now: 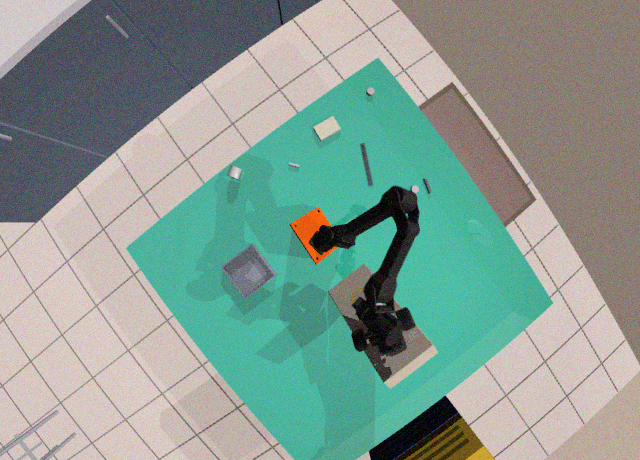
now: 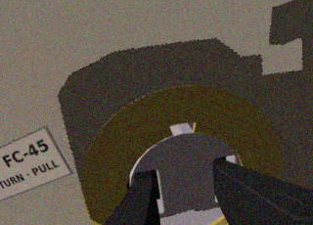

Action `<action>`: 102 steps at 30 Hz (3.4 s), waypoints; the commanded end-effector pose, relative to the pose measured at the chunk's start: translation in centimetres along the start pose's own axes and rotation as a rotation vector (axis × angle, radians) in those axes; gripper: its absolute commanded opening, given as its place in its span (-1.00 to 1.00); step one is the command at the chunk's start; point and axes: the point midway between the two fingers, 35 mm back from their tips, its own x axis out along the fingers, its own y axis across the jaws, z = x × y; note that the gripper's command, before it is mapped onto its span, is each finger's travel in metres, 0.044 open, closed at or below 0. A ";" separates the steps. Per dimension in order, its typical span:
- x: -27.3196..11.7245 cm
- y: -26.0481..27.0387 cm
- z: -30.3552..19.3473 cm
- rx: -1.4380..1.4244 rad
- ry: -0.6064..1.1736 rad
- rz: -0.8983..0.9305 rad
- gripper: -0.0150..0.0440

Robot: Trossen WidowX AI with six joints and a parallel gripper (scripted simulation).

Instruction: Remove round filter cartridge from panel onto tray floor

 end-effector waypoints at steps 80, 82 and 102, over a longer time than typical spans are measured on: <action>-4.2 -0.6 0.1 1.665 -0.007 -0.029 -0.49; -5.1 -0.5 0.0 1.657 -0.006 -0.026 -0.49; -6.7 -0.9 -3.1 1.640 -0.005 -0.012 -0.49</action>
